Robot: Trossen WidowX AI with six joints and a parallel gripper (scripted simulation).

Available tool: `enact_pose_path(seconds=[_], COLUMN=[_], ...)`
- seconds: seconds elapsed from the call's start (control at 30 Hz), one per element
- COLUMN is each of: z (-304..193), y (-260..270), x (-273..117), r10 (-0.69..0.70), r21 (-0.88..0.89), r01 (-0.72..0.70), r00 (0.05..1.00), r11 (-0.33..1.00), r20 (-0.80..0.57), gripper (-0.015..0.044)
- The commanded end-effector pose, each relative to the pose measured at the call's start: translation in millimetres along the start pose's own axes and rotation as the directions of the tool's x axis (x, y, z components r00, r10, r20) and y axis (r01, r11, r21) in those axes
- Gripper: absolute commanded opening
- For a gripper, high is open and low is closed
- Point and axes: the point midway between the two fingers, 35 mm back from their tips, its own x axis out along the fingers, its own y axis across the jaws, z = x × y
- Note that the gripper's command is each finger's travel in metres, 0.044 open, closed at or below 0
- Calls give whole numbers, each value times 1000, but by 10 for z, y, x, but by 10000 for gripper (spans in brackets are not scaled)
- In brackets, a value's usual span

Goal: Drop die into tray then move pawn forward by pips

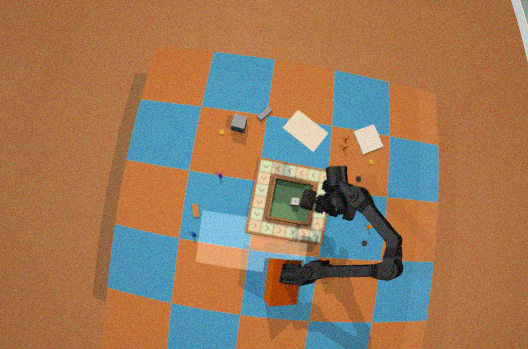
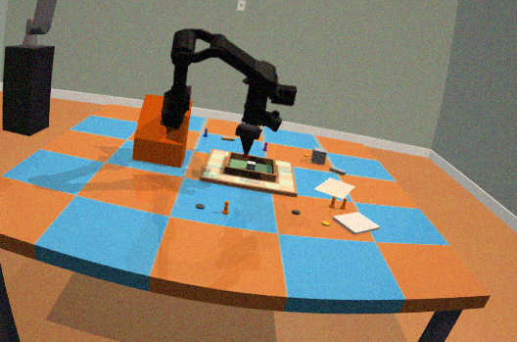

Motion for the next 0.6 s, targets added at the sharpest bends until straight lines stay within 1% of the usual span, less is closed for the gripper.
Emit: enact_pose_path(seconds=[0.0,0.17,0.27,0.37,0.57], z=[-1,-59,-68,-13,208], y=[-10,-44,-51,-35,1], x=[-229,-505,-543,-477,-184], r10=[3,-9,-11,-8,-4], r21=[13,13,13,13,14], r01=[-3,9,11,8,4], r00=[1000,1000,1000,1000,1000], r11=[1000,1000,1000,1000,1000], r20=[10,11,12,12,13], gripper=[0,0,0,0,0])
